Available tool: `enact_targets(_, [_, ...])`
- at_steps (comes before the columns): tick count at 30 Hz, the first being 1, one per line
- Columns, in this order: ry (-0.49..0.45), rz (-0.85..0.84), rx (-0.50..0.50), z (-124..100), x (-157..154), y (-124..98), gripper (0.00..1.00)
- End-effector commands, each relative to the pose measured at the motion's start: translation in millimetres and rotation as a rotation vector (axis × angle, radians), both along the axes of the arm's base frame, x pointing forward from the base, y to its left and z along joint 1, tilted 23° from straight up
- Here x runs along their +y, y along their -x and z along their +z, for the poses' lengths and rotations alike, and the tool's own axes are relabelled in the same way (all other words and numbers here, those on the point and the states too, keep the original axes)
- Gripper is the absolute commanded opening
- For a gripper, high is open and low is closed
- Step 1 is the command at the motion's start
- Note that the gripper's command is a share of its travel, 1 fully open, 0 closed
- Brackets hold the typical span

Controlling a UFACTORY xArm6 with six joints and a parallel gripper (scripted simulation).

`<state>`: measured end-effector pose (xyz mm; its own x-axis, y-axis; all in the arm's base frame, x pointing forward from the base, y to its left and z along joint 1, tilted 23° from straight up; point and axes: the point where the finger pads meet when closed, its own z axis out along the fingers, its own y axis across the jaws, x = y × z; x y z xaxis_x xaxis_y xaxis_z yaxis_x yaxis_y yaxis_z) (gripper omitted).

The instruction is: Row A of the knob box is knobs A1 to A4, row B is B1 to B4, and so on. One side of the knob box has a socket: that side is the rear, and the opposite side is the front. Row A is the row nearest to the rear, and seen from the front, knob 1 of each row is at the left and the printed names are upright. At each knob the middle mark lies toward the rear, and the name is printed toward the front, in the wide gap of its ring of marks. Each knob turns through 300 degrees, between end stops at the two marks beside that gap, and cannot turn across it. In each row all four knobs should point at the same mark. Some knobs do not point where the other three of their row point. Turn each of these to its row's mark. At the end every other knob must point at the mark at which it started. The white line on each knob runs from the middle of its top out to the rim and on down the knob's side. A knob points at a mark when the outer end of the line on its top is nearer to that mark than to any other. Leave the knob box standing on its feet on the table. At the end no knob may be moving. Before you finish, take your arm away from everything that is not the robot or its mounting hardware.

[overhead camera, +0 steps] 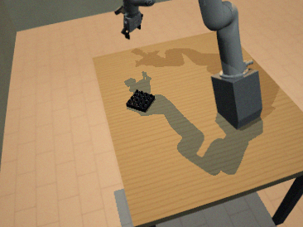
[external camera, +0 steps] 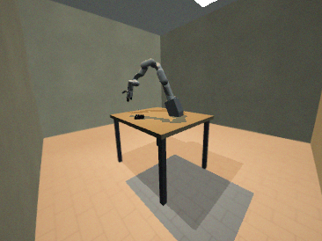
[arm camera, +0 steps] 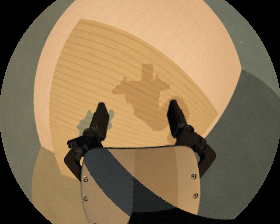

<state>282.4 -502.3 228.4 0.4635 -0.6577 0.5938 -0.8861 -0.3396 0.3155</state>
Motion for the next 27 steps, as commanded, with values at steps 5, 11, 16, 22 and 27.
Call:
enact_targets(5, [-0.065,0.062,-0.003,-51.5,46.6,-44.5,1.00])
enact_targets(11, [-0.111,0.101,0.003,-85.3,82.0,-66.6,1.00])
enact_targets(16, [-0.150,0.134,0.011,-113.6,114.8,-81.9,1.00])
enact_targets(22, [-0.202,0.175,0.027,-149.2,159.9,-96.2,1.00])
enact_targets(27, [-0.242,0.207,0.044,-176.8,197.7,-102.8,1.00])
